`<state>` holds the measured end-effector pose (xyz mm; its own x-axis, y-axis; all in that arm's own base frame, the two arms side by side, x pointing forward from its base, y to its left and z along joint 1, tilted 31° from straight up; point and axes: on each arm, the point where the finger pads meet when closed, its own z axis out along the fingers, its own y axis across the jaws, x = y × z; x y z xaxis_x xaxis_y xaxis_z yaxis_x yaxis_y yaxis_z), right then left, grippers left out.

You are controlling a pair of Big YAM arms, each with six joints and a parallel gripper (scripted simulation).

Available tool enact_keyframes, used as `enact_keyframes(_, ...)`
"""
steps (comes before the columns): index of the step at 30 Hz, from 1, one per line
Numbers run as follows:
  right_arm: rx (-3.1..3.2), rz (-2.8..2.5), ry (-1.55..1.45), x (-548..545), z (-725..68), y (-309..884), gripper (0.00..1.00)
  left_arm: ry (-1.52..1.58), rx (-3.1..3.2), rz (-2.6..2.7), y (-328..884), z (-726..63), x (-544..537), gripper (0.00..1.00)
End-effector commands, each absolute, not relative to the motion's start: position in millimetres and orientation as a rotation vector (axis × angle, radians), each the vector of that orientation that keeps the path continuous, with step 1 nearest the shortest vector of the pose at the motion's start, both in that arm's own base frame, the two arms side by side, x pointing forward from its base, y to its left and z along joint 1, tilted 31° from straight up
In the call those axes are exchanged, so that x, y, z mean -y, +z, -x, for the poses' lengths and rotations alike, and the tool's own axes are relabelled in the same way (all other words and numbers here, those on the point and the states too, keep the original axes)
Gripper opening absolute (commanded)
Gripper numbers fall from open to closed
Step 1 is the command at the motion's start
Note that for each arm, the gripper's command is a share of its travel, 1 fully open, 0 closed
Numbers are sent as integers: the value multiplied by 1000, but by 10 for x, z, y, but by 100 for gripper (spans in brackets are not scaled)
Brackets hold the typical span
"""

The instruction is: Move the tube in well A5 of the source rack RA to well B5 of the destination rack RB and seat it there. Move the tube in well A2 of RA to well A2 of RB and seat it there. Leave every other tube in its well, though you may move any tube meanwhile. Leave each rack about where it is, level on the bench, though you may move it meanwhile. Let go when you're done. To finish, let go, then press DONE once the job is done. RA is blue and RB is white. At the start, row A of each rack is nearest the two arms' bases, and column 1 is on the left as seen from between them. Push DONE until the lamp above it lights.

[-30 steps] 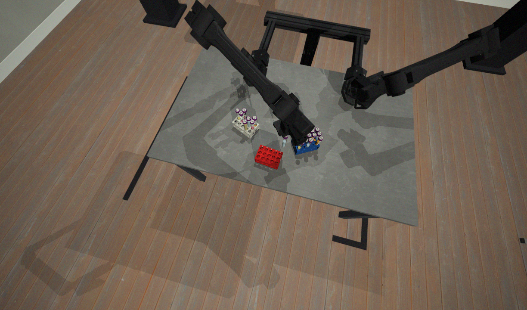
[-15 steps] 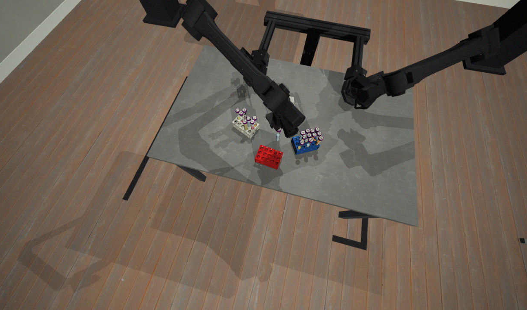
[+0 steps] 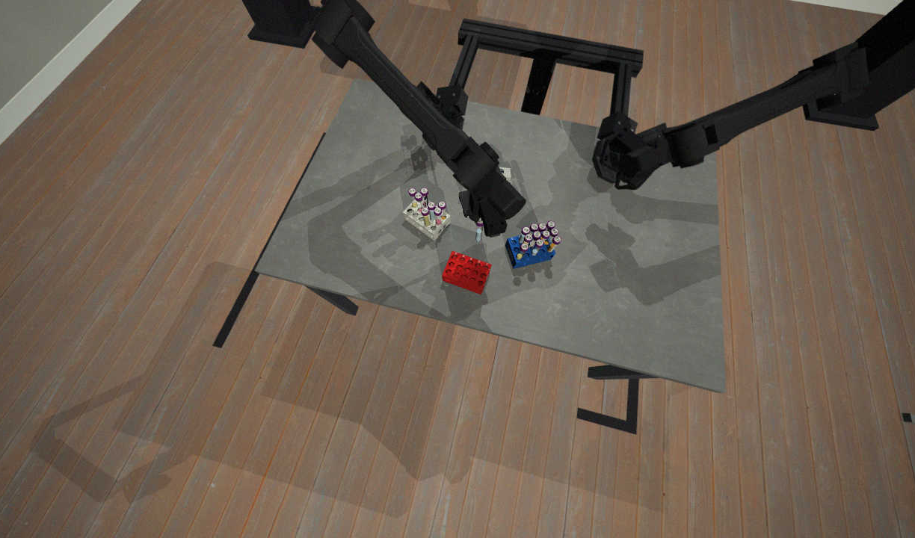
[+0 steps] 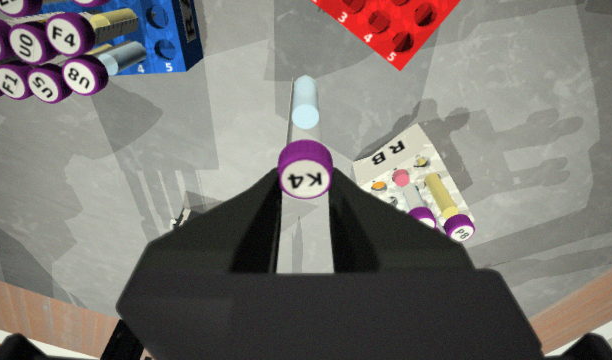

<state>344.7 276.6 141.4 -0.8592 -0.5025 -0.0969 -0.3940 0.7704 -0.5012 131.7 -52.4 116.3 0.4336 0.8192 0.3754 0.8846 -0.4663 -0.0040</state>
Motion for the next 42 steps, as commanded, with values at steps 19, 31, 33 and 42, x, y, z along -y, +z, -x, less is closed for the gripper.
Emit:
enact_keyframes(19,-2750,497,-656,-2316,-3189,1485,0,-492,1516,2502,1254,-1374,587,30)
enact_keyframes(31,-2759,516,-680,-2024,-2950,1516,0,-492,1516,2502,1254,-1374,587,30)
enact_keyframes(33,-2759,516,-680,-1973,-2909,1521,0,-492,1516,2502,1254,-1374,587,30)
enact_keyframes(42,-2760,518,-682,-1745,-2716,1554,0,-492,1516,2502,1254,-1374,587,30)
